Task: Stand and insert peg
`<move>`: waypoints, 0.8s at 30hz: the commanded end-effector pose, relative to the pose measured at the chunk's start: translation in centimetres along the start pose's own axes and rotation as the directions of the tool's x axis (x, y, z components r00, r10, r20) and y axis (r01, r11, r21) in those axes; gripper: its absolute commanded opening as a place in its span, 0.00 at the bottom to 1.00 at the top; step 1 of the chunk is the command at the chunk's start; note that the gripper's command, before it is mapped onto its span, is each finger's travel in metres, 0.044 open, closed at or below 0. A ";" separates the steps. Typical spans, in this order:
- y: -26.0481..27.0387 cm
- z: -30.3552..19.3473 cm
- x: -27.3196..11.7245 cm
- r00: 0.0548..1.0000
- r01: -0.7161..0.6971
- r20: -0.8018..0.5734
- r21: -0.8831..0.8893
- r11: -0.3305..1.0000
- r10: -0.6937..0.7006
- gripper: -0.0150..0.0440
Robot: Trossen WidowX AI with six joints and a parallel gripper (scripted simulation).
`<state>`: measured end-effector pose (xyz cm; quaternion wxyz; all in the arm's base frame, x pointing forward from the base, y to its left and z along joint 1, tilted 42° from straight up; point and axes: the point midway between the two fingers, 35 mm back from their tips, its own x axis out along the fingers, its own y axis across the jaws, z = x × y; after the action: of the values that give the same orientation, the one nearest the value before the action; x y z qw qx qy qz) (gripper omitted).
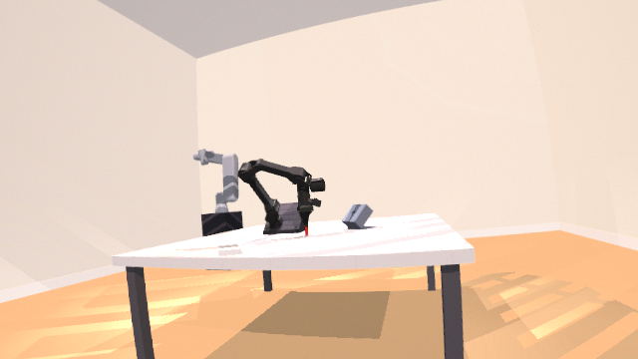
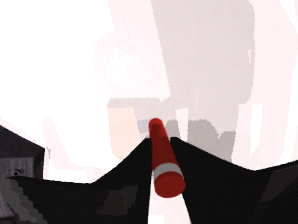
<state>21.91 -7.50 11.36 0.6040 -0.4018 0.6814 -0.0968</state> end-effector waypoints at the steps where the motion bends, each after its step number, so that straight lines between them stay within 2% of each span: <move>1: 0.0 0.0 0.0 1.000 0.000 0.000 0.002 1.000 0.000 0.25; 8: 0.0 0.1 -0.6 1.000 -0.002 0.001 0.001 1.000 0.002 0.25; 24: 0.1 0.4 -6.1 1.000 -0.005 -0.001 -0.007 1.000 0.005 0.25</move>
<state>21.87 -4.15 14.70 0.6004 -0.4040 0.6840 -0.0918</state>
